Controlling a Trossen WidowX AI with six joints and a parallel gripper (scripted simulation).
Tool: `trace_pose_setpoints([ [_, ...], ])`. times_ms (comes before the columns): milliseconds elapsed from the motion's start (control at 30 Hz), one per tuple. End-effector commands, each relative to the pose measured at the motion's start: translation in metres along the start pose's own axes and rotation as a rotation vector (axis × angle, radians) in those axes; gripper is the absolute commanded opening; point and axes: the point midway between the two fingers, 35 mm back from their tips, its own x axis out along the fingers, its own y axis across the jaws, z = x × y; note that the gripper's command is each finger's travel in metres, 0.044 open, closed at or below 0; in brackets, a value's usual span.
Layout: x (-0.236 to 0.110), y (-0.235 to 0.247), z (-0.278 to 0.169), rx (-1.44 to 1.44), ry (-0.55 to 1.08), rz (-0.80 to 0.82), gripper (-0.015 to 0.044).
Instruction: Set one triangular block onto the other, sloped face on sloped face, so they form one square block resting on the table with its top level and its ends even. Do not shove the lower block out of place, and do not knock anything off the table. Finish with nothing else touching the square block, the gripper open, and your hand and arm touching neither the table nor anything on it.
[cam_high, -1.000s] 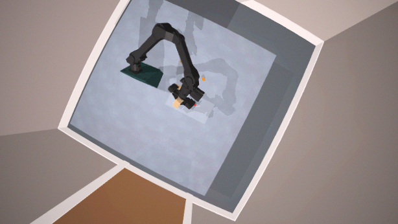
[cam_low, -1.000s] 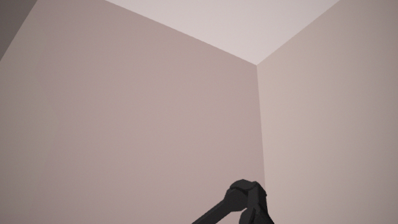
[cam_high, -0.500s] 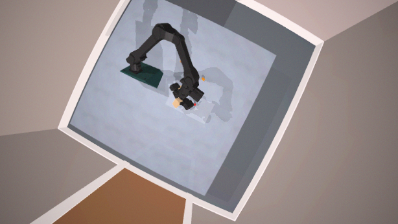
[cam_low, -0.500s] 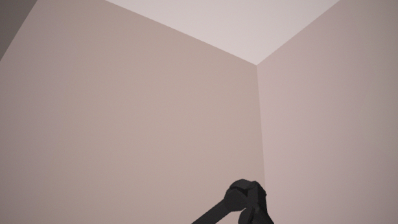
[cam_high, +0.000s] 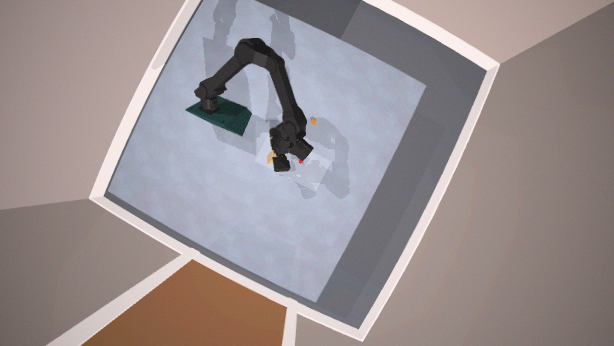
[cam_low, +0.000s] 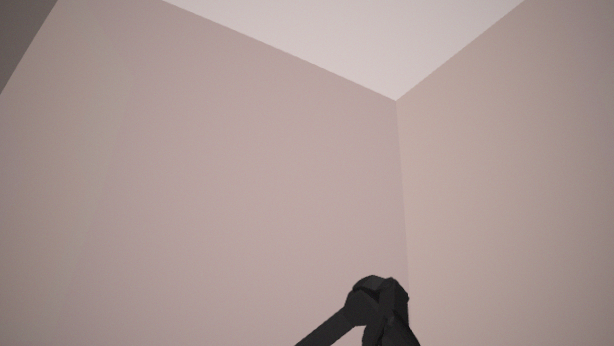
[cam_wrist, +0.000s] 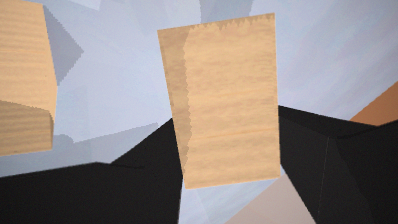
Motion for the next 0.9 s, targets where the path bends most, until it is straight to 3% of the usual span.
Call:
trace_pose_setpoints([
  [0,0.0011,-0.0025,-0.0001,0.138,-0.008,0.02,0.0],
  [867,0.0031,-0.0044,-0.0023,1.026,0.004,0.145,0.0],
])
